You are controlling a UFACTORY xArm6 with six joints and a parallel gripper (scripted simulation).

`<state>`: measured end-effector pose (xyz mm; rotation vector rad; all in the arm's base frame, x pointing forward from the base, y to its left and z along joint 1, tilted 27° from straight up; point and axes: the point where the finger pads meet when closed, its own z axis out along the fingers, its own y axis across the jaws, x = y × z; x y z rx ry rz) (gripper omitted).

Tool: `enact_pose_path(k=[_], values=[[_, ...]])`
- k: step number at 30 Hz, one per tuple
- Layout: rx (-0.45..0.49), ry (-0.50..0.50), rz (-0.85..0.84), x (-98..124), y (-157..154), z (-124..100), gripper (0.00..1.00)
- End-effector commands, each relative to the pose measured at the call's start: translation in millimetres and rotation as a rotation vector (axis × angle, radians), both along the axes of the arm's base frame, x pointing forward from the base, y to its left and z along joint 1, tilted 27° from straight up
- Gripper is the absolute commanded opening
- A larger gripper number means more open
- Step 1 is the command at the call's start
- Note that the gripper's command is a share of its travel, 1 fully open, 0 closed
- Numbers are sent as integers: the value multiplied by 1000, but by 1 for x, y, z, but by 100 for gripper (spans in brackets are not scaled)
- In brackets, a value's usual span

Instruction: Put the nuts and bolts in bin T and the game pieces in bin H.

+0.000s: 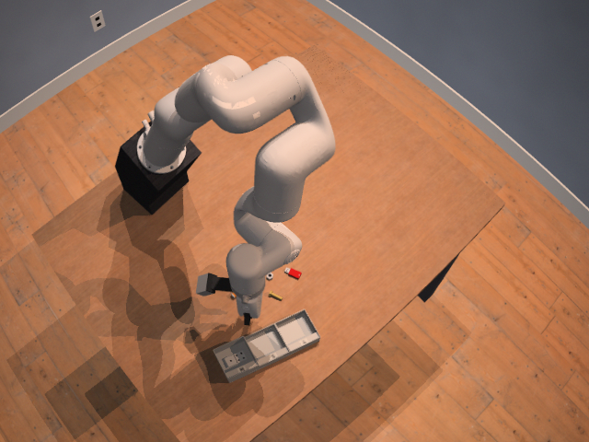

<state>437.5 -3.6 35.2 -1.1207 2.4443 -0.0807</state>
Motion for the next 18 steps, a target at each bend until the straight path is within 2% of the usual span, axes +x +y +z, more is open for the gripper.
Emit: enact_pose_path(k=[1,8,10,11,14,18], values=[[59,6,-145,-19,32,-4,30],[161,45,-349,-50,81,-13,30],[161,45,-349,-50,81,-13,30],[193,48,-430,-54,88,-14,30],[211,38,-485,-65,105,-17,30],[212,36,-490,-67,110,-18,30]])
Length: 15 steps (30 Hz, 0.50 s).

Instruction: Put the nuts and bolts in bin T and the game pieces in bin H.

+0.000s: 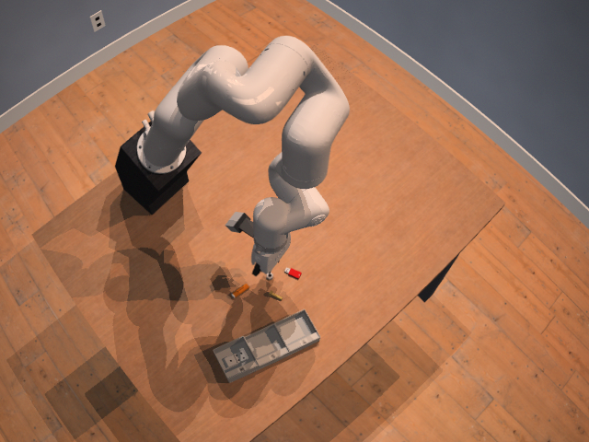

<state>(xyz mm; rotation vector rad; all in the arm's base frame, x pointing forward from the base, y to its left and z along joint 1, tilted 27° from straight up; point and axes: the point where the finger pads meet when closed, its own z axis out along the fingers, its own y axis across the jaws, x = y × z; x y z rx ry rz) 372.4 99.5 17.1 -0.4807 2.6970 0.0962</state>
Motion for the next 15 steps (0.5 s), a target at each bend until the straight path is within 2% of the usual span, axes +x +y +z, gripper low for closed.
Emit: enact_pose_path(k=[1,15], values=[[-12,-77,-42,-2,6,0,30],[-12,-77,-42,0,1,1,30]])
